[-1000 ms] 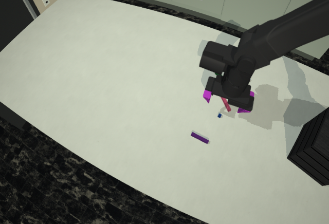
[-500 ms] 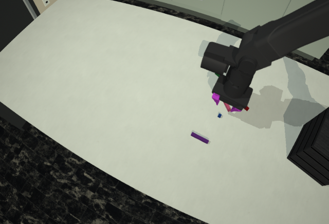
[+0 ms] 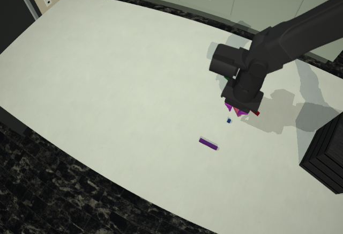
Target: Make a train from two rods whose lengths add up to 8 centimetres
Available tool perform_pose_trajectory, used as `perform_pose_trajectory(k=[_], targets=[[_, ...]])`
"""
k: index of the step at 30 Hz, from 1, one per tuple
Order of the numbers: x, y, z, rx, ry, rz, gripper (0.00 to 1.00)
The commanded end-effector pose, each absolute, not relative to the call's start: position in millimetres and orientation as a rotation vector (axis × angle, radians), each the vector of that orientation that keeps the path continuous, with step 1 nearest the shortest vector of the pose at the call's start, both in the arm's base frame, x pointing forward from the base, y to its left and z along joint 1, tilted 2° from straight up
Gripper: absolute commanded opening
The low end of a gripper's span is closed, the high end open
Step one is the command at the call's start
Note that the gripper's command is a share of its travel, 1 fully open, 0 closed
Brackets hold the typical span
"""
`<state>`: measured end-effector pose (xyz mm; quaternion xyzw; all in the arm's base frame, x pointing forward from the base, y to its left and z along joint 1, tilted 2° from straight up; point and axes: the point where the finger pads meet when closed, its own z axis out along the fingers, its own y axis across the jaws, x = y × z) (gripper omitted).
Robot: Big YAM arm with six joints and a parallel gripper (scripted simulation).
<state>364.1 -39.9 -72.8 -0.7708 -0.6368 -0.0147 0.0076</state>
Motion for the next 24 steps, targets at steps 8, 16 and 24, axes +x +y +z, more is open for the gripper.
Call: perform_pose_trajectory(k=[8, 16, 24], targets=[[369.5, -44.3, -66.1, -2.444, -1.989, -0.077, 0.23], [369.5, -44.3, -66.2, -2.444, -1.989, -0.077, 0.23], [365.0, -43.4, -76.0, -2.429, -1.981, -0.051, 0.23]])
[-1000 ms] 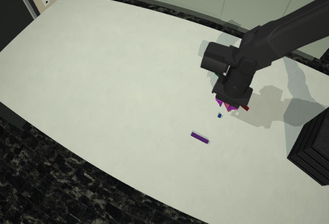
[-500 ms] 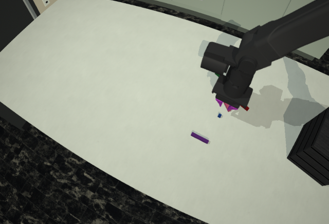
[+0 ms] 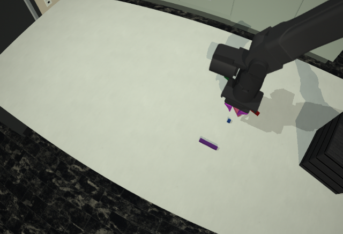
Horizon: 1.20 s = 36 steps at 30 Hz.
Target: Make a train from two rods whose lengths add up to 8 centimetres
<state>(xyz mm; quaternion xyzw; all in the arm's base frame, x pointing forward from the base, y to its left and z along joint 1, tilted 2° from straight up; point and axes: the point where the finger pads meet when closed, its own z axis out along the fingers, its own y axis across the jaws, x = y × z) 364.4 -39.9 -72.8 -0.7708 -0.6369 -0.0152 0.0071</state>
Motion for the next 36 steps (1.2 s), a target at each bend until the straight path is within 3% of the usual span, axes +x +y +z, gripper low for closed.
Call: perform_pose_trajectory(k=[1, 36], targets=[[364, -43, -77, -2.427, -1.981, -0.048, 0.23], [369, -38, -118, -2.417, -1.996, -0.050, 0.23]])
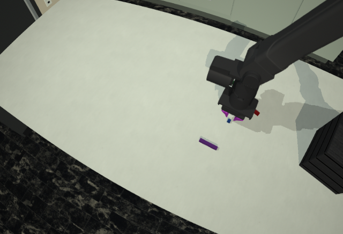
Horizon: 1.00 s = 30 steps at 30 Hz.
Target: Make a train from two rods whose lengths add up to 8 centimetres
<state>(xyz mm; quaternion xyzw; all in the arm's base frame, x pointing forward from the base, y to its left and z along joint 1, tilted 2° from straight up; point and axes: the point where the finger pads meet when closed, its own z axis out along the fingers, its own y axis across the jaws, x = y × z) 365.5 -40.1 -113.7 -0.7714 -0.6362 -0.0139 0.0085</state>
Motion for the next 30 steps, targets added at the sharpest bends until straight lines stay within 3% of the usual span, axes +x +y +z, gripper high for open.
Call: perform_pose_trajectory(k=[1, 30], targets=[[369.6, -37.8, -119.1, -2.418, -1.996, -0.051, 0.23], [377.3, -38.7, -121.9, -2.428, -2.005, -0.072, 0.23]])
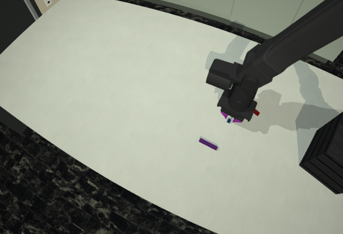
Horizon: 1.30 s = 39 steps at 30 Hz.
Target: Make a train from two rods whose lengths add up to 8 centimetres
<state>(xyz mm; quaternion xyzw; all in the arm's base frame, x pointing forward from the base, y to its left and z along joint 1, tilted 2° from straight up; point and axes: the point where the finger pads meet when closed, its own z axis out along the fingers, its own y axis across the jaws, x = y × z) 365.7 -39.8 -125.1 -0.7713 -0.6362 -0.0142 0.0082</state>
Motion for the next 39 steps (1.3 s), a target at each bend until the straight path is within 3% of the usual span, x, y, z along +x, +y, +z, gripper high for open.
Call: perform_pose_trajectory(k=[1, 39], targets=[[377.3, -38.7, -121.9, -2.428, -2.005, -0.072, 0.23], [381.2, -35.4, -121.0, -2.436, -1.998, -0.076, 0.23]])
